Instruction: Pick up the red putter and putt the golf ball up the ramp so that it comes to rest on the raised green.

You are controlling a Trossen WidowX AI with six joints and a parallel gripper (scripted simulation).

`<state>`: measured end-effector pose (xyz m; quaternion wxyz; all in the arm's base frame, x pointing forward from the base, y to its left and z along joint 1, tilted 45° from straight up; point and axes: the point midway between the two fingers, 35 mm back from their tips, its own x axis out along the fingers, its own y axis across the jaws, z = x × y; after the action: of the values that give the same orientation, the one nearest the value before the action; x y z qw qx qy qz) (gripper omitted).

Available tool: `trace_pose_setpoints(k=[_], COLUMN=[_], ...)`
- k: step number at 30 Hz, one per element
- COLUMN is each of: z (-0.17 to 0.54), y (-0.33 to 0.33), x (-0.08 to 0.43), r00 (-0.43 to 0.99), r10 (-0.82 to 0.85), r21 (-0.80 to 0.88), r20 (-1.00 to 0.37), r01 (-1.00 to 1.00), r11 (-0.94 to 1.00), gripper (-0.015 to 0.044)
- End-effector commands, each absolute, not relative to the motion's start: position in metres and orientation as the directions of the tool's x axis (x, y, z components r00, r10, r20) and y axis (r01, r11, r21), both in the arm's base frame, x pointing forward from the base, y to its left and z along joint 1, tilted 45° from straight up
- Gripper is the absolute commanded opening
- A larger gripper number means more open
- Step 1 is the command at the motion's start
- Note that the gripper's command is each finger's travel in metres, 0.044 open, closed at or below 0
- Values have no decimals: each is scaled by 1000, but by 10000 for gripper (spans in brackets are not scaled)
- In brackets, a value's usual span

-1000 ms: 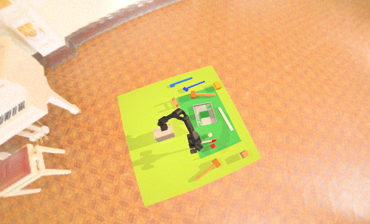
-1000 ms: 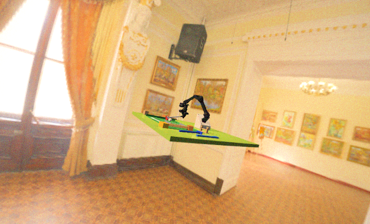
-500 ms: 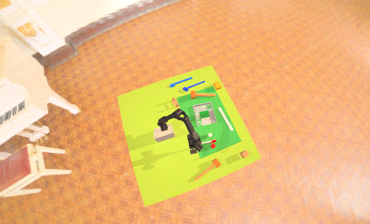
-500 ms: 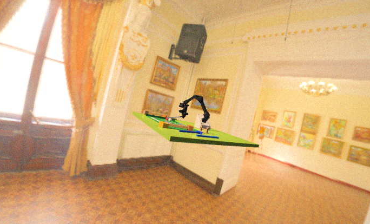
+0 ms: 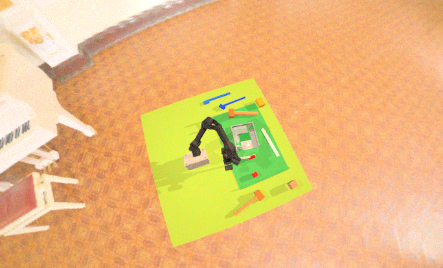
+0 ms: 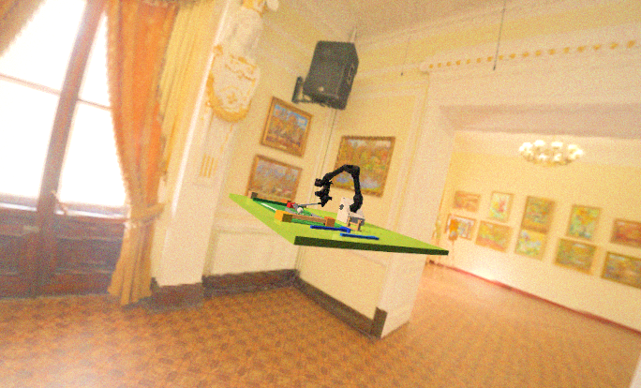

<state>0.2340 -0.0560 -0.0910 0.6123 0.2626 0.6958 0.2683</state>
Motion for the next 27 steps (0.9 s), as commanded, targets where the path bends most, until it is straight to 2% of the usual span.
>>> trace_pose_setpoints(k=[1, 7, 27], z=[-78, -51, -57], y=[-68, -94, -89], x=[238, 240, 240], r00=[-99, -99, -97], r10=[691, 690, 693], r21=[691, 691, 693], r20=[-716, -716, -714], r01=[33, 34, 41], r11=[722, 722, 720], gripper=[0, 0, 0])
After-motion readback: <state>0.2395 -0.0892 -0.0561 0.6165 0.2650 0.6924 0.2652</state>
